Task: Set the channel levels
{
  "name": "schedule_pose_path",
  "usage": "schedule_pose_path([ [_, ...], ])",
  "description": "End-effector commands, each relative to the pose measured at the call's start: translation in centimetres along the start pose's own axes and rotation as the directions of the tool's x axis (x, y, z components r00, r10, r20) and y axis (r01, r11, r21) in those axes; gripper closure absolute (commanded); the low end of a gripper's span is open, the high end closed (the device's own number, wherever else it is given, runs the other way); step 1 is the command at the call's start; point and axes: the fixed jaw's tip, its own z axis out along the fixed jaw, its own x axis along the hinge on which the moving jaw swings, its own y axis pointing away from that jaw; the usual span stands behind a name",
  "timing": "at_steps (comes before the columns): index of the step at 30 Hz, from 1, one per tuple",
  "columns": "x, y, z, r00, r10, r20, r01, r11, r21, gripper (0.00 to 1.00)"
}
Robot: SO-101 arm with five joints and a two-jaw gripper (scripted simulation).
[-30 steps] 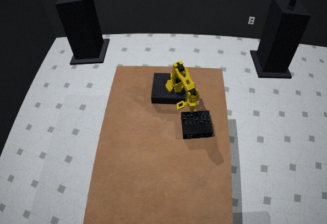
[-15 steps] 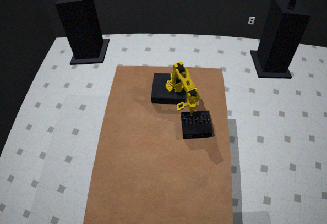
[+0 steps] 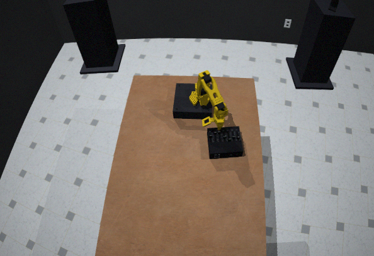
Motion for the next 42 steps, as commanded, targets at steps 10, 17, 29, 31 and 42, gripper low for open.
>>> schedule_pose_path([
  [10,-0.23,0.13,0.26,1.000,0.003,0.006,-0.003,1.000,0.012,1.00],
  [17,-0.19,0.33,0.15,1.000,0.003,0.006,-0.003,1.000,0.012,1.00],
  [29,-0.18,0.51,0.07,1.000,0.003,0.006,-0.003,1.000,0.012,1.00],
  [31,-0.18,0.58,0.04,1.000,0.003,0.006,-0.003,1.000,0.012,1.00],
  [42,-0.17,0.68,0.01,1.000,0.003,0.006,-0.003,1.000,0.012,1.00],
])
